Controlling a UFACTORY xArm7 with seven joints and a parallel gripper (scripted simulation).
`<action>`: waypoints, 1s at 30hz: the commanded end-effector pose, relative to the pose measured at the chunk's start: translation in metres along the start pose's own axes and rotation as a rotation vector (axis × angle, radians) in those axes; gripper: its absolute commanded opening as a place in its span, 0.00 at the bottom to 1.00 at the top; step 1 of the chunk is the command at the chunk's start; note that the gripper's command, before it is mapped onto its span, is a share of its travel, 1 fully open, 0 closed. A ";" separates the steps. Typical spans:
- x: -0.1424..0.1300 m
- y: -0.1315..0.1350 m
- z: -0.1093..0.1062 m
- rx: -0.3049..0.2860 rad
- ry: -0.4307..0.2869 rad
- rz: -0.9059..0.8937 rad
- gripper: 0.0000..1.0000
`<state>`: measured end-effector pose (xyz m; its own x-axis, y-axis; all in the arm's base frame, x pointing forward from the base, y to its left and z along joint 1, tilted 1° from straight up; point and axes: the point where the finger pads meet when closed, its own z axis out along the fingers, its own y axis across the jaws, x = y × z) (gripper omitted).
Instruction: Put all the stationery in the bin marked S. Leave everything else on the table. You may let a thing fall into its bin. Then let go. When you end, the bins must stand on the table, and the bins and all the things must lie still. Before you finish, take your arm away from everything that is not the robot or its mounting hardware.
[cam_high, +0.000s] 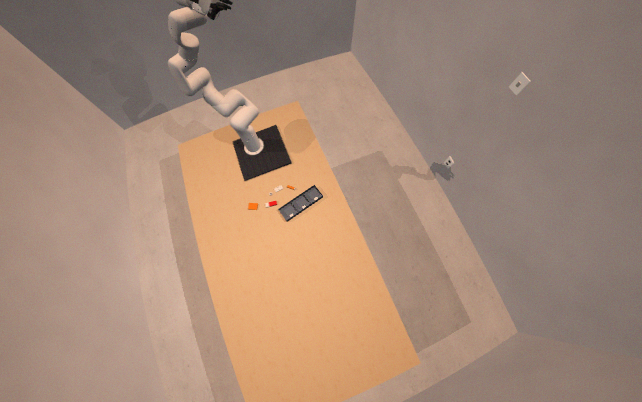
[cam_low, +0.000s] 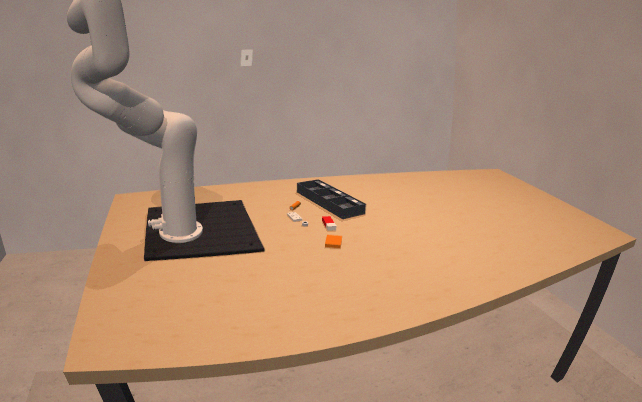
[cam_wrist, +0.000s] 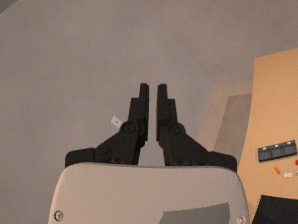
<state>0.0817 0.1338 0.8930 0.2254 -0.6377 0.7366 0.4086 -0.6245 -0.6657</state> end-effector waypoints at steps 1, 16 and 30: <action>-0.004 0.014 0.021 -0.080 -0.044 -0.032 0.07; -0.023 0.070 0.088 -0.168 -0.094 -0.066 0.07; -0.048 0.138 0.144 -0.328 -0.207 -0.125 0.07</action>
<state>0.2326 0.1437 0.7979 0.3768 -0.4688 0.7989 0.1534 -0.8190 -0.5529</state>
